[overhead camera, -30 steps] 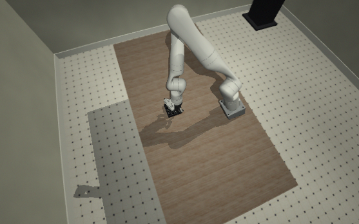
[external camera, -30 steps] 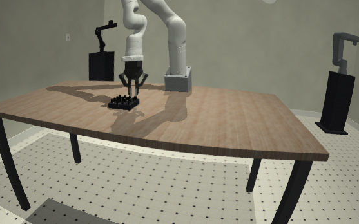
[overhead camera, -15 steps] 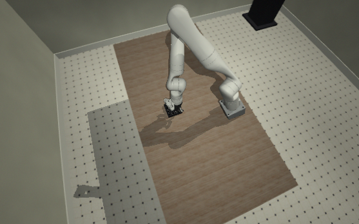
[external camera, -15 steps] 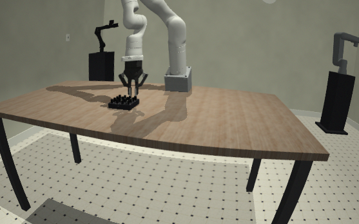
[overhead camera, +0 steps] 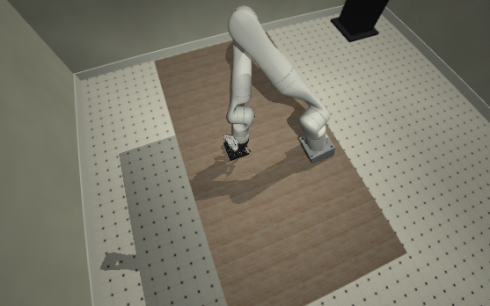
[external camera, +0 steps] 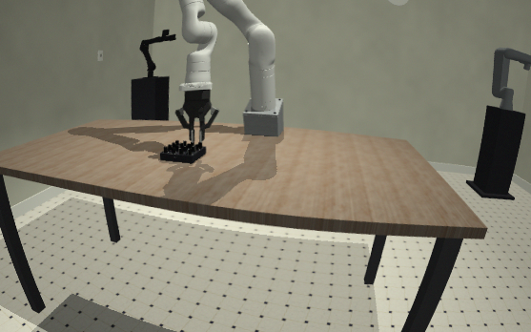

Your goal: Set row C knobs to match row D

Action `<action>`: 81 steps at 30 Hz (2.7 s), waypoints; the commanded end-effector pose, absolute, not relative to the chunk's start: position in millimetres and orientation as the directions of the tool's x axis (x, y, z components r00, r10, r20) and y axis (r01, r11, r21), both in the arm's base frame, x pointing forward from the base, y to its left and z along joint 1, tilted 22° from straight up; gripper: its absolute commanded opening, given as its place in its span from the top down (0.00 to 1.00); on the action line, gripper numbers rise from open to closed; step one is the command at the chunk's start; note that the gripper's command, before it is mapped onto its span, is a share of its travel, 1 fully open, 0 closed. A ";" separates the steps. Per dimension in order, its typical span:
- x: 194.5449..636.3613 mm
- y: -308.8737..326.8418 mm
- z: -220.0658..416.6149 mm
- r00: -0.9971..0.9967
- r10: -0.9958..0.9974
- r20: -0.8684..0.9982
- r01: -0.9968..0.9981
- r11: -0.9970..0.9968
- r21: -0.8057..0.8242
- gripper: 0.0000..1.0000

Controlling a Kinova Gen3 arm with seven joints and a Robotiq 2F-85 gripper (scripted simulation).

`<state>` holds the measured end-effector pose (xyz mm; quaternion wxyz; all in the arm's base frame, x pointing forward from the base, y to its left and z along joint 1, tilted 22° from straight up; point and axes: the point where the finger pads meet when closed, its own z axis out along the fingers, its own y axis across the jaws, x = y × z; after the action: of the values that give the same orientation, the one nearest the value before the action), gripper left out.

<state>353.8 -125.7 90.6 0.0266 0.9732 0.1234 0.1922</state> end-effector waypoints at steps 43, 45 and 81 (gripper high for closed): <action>357.4 -128.9 80.0 0.898 0.243 0.367 0.221 -0.970 0.102 0.81; 358.0 -129.0 78.8 0.898 0.243 0.367 0.221 -0.970 0.102 0.81; 358.0 -128.7 76.9 0.898 0.248 0.364 0.226 -0.969 0.102 0.81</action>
<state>357.8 -125.1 77.5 0.0240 0.9733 0.1239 0.1918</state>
